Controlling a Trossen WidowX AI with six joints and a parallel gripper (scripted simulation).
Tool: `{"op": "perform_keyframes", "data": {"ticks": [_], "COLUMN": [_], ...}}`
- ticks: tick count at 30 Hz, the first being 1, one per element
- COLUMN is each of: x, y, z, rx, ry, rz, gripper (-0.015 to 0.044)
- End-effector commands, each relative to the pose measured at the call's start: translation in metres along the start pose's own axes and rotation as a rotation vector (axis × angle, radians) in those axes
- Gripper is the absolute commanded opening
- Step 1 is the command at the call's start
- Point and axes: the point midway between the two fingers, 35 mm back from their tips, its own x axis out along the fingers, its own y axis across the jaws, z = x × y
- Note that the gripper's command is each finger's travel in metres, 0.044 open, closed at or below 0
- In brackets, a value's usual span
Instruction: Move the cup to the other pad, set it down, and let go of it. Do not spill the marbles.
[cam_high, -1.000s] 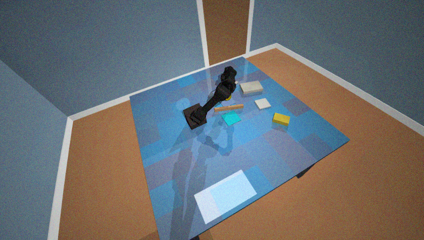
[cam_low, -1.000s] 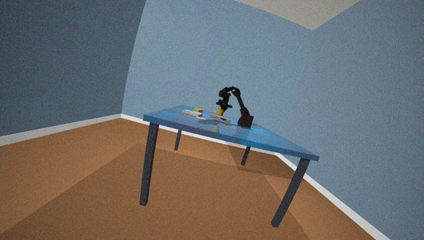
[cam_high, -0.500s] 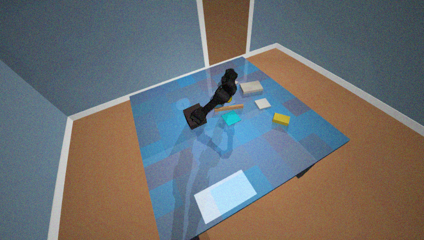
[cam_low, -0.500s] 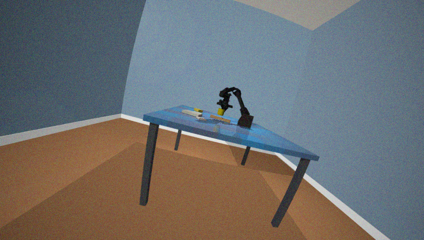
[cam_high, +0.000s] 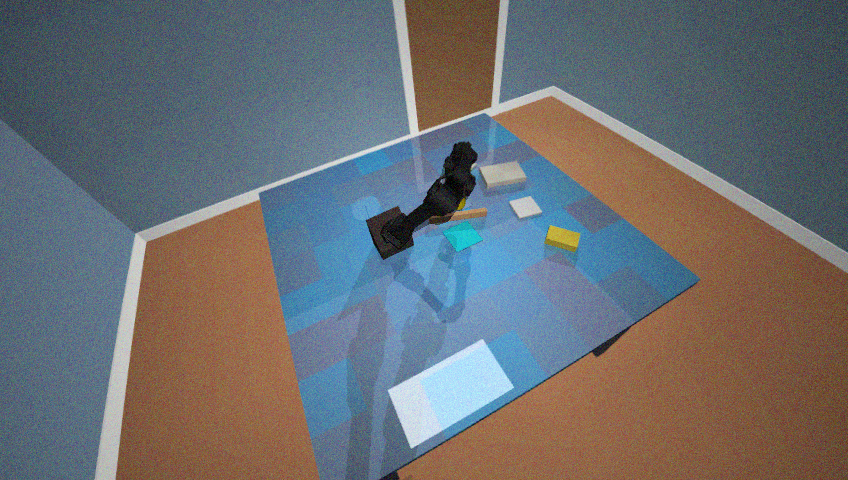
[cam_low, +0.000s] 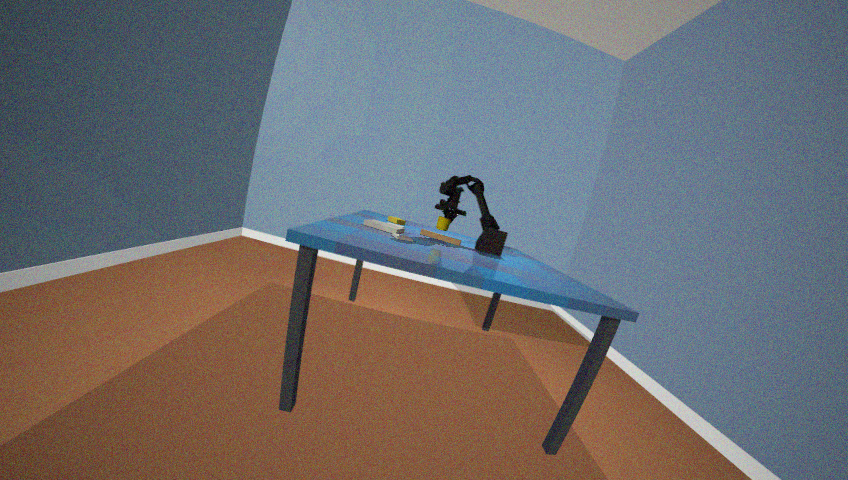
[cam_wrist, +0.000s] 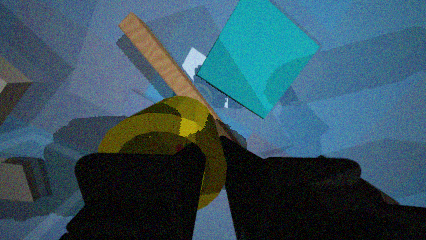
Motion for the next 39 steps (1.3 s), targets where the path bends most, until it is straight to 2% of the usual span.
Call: {"op": "perform_keyframes", "data": {"ticks": [1,39], "x": [0.0,-0.002], "y": [-0.007,-0.064], "z": [0.006,0.054], "rx": [-0.005,-0.007], "ry": [-0.004,-0.006], "rz": [-0.002,-0.004], "gripper": [0.0,0.0]}}
